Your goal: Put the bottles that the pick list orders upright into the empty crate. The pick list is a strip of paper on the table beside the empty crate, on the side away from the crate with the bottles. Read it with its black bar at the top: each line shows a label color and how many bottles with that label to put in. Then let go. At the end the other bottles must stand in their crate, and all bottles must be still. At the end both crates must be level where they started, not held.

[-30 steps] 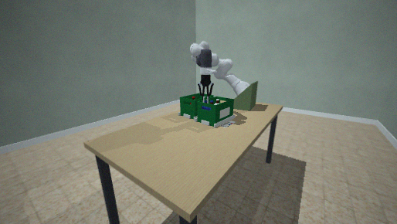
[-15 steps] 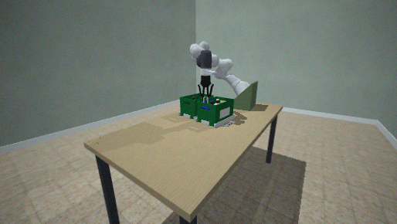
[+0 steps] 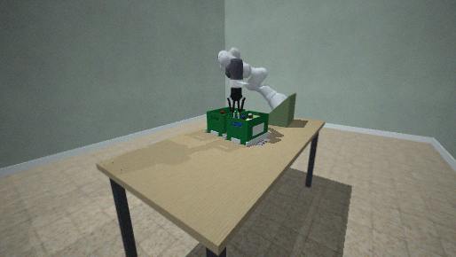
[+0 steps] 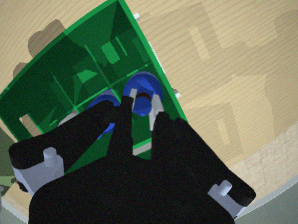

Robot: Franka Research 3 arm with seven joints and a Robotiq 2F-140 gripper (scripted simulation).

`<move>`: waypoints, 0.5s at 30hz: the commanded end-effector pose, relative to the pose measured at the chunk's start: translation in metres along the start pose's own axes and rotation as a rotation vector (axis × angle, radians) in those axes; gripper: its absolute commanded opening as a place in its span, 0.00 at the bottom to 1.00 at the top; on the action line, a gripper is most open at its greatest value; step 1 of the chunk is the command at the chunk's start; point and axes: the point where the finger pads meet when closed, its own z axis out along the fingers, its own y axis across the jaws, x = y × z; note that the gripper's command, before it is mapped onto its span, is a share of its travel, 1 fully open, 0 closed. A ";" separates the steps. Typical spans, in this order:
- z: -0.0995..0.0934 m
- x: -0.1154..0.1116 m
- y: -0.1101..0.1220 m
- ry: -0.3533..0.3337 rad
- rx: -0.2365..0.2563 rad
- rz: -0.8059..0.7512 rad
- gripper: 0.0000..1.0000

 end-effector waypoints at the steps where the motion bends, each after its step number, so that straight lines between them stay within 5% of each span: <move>1: -0.002 0.004 0.001 0.012 -0.005 0.004 0.00; 15: 0.001 0.004 0.001 0.012 -0.005 0.004 0.00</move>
